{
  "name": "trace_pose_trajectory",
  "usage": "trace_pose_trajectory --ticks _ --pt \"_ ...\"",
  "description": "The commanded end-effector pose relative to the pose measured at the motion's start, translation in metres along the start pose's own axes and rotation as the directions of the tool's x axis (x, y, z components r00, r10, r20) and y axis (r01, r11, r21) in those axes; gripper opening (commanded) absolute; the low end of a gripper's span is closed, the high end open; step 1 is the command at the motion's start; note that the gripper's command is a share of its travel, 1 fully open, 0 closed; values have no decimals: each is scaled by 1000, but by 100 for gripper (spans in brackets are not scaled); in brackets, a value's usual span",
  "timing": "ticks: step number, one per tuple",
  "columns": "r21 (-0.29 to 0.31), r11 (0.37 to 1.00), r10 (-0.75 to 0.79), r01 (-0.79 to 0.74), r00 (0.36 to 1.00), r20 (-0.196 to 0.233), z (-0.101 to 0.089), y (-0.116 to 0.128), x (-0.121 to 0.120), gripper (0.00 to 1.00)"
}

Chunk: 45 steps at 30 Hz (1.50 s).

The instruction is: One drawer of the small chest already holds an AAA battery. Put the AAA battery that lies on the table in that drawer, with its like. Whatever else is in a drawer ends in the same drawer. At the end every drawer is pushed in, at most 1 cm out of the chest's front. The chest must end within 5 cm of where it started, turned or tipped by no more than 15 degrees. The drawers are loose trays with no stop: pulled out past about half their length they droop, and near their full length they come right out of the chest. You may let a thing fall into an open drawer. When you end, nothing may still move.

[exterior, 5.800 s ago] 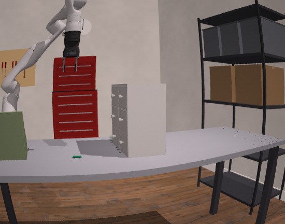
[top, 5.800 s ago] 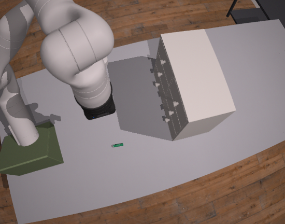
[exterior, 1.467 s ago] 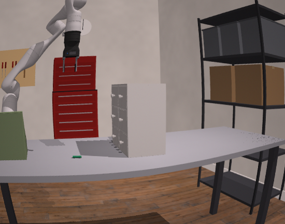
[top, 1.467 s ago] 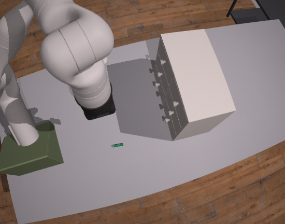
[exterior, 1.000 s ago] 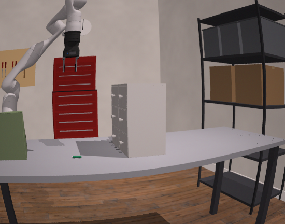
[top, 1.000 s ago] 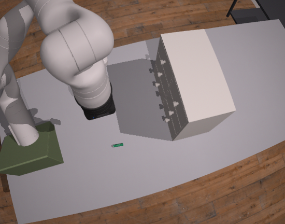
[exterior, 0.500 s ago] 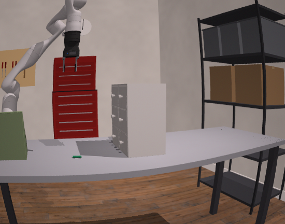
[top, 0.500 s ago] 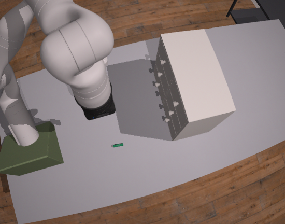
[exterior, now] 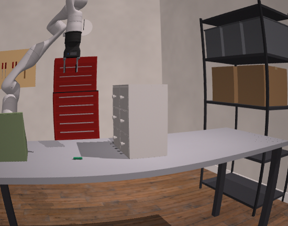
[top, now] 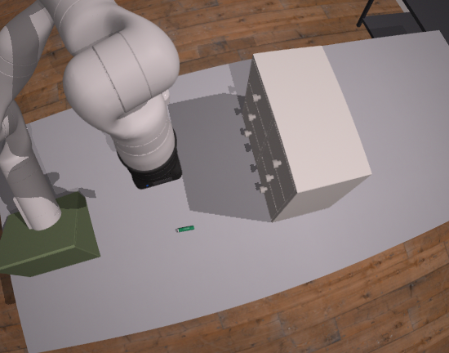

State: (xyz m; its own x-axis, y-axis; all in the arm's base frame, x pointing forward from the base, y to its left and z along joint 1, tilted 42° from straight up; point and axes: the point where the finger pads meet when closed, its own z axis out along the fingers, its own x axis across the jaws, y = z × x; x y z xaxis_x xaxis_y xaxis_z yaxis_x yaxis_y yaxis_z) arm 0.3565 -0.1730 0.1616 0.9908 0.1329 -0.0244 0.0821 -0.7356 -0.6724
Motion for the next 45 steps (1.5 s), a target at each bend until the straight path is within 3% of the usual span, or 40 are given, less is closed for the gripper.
trace_pose_trajectory --ticks 1,23,35,45 --pt "-1 1000 0 0 1000 -1 -1 0 0 100" --pt "-1 998 -61 61 998 -1 6 0 2 100" --pt "-2 977 -215 215 977 -1 22 1 7 100" --pt "-2 894 -448 448 894 -1 49 1 15 100"
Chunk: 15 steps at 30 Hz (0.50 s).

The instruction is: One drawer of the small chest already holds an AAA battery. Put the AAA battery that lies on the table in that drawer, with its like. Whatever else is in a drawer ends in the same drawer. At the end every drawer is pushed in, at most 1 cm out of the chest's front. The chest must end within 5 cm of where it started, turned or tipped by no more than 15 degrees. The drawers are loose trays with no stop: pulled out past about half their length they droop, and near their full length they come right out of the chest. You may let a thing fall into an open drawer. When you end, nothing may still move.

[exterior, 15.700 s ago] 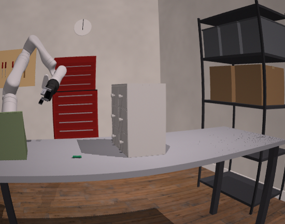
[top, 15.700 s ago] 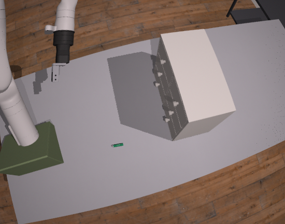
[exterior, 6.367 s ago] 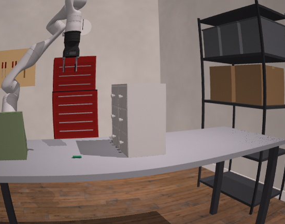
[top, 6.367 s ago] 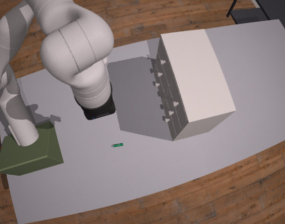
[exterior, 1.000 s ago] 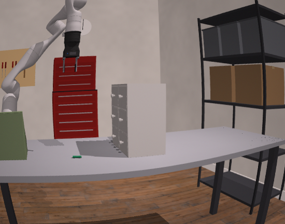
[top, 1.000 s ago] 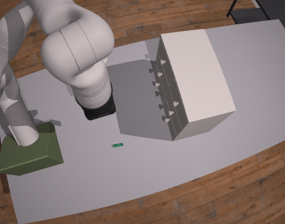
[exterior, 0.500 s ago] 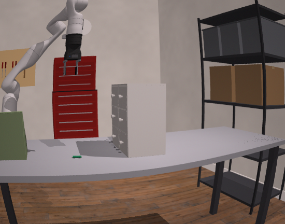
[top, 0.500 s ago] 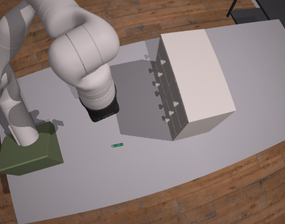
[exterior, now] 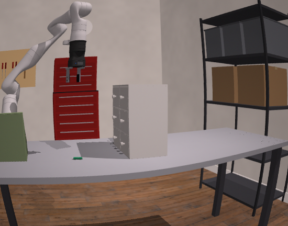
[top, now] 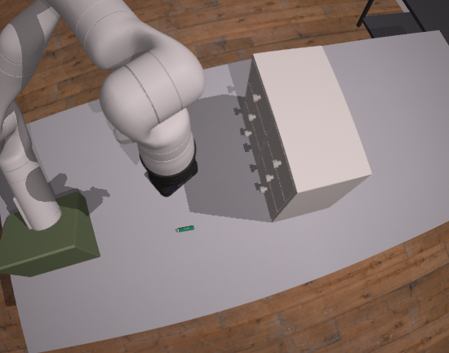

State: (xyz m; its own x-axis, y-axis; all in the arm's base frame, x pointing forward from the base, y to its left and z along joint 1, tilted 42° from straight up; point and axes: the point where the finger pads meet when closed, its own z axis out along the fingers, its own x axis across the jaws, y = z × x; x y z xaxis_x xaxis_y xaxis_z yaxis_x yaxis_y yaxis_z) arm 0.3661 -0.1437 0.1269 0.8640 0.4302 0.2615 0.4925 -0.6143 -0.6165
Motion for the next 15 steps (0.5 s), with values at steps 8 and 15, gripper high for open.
trace_pose_trajectory --ticks 8,15 --pt "3 979 -206 206 979 -1 24 2 7 100" --pt "3 912 -411 411 912 -1 47 5 13 100"
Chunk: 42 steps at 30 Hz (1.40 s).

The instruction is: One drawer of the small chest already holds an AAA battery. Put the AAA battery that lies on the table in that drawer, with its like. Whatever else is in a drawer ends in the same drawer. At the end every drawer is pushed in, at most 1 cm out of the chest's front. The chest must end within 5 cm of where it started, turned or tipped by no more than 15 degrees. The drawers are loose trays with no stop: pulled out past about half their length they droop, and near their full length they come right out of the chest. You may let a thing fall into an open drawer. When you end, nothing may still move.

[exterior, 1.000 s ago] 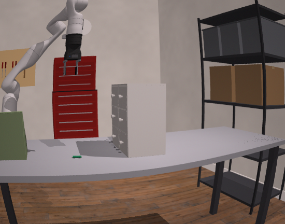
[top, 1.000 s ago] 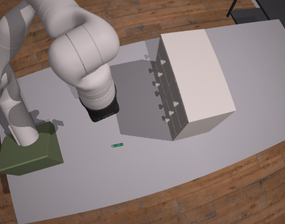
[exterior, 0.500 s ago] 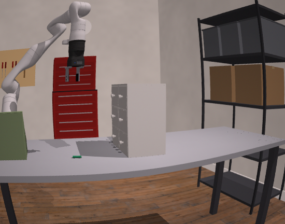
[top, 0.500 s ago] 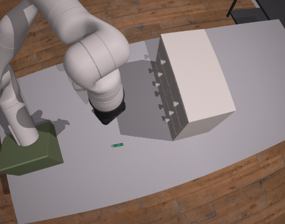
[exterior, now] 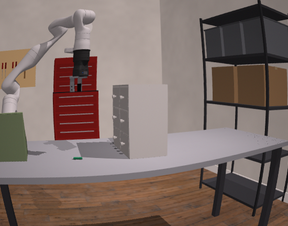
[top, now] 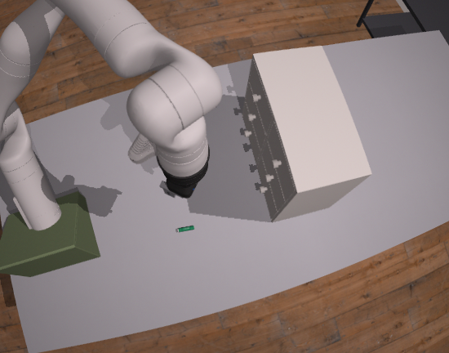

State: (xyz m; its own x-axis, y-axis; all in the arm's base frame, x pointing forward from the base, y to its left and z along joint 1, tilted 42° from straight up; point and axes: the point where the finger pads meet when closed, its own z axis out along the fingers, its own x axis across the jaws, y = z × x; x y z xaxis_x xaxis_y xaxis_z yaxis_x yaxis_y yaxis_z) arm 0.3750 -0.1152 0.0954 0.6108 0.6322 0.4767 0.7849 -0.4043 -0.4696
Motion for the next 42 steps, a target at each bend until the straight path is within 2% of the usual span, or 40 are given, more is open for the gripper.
trace_pose_trajectory --ticks 1,5,9,22,34,42 --pt "3 998 -63 63 998 -2 9 0 2 100" --pt "3 984 -181 181 984 -2 21 4 5 100" --pt "3 972 -236 236 972 -2 28 5 6 100" --pt "2 860 -510 510 860 -3 59 13 12 100" --pt "2 795 -606 606 795 -3 72 15 15 100" --pt "2 780 -626 626 780 -3 74 16 15 100"
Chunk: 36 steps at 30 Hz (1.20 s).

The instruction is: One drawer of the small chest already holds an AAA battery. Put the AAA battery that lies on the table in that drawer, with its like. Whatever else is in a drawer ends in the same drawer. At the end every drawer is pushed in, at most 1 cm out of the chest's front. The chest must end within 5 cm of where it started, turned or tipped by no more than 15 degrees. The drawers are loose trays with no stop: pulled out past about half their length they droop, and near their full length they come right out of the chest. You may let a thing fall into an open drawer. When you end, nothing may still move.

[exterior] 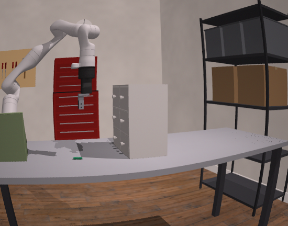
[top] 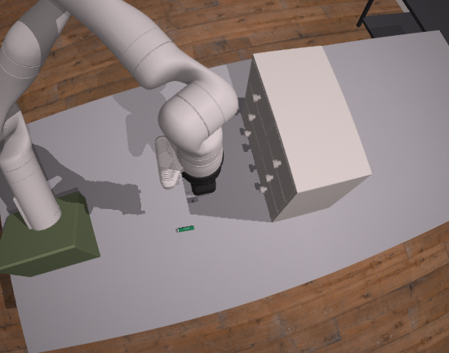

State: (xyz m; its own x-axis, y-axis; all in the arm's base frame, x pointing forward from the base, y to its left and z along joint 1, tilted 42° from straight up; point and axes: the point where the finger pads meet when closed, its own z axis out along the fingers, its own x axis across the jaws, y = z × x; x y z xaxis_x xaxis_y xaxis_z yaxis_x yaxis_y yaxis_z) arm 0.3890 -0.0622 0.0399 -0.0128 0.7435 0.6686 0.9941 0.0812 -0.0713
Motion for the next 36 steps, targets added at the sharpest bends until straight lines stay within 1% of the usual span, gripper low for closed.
trace_pose_trajectory --ticks 1,16,20,26,31,33,36 --pt "-2 1000 -3 3 1000 1 0 0 0 100" --pt "-6 1000 -5 5 1000 1 0 1 0 100" --pt "-17 1000 -5 5 1000 1 1 1 0 100" --pt "-49 999 -5 5 1000 1 4 4 0 100" --pt "-93 996 -5 5 1000 1 9 7 0 100" --pt "-93 996 -5 5 1000 1 9 7 0 100" --pt "-128 992 -6 6 1000 0 12 9 0 100"
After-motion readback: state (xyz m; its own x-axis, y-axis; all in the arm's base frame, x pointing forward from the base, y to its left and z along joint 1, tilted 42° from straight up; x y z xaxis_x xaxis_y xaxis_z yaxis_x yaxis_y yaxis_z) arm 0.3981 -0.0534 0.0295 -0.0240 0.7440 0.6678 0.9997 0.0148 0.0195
